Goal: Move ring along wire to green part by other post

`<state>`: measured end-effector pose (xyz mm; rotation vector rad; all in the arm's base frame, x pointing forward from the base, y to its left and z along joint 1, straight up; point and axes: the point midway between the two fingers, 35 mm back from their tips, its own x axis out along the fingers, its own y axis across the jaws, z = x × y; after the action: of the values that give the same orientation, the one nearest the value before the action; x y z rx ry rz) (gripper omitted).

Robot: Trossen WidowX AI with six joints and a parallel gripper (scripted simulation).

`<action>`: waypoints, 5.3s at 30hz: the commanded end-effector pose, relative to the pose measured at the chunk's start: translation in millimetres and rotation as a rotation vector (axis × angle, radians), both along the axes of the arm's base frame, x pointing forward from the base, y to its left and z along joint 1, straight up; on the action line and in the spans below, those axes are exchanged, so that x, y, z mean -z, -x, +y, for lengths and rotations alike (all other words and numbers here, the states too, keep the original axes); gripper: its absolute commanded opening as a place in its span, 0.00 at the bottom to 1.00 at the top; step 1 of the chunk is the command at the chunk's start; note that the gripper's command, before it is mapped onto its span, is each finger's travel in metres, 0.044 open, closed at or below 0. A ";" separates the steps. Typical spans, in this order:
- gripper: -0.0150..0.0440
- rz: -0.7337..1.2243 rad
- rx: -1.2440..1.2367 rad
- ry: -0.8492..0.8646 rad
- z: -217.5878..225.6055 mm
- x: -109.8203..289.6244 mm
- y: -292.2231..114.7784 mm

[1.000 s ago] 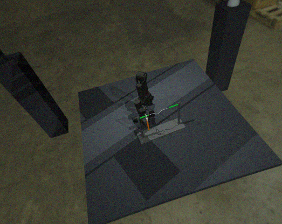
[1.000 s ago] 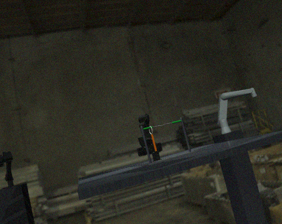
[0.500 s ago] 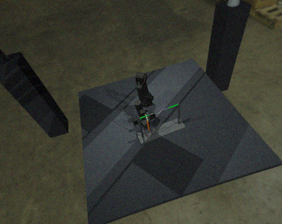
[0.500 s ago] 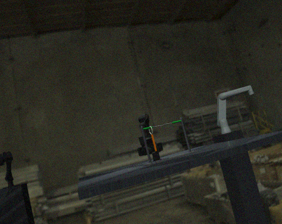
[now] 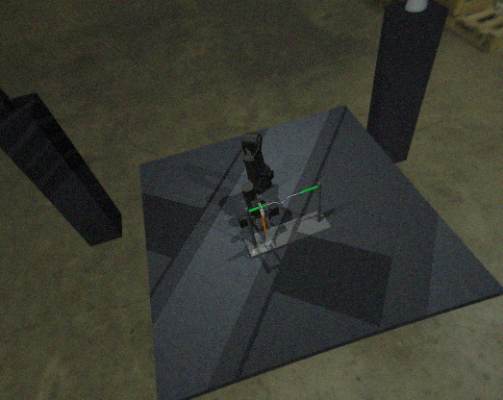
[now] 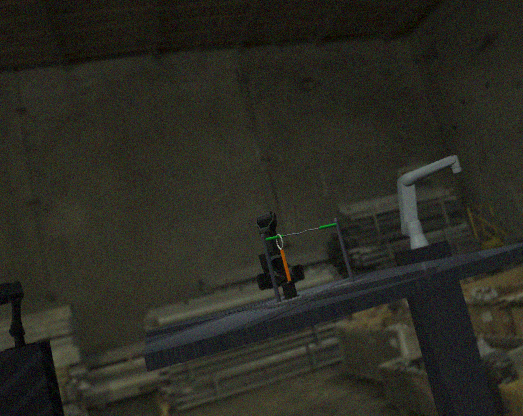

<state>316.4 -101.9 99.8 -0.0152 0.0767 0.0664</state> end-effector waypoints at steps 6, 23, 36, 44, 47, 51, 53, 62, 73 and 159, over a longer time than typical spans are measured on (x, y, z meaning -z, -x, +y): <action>0.53 -0.002 0.004 -0.003 0.9 0.8 -15.7; 0.53 -0.004 0.004 -0.004 4.9 2.5 -34.1; 0.53 -0.004 0.004 -0.004 4.9 2.5 -34.1; 0.26 -0.005 -0.001 0.000 5.5 2.3 -33.9; 0.12 -0.005 -0.001 0.000 5.5 2.3 -33.9; 0.00 -0.005 -0.001 0.000 5.5 2.3 -33.9; 0.00 -0.005 -0.001 0.000 5.5 2.3 -33.9; 0.00 -0.006 0.002 0.000 4.5 -3.1 -34.2; 0.00 -0.006 0.008 0.001 2.4 -16.6 -34.1; 0.00 -0.015 0.326 0.095 51.8 -15.3 -33.4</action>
<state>348.7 -51.7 114.4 -0.0898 0.0718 -0.2378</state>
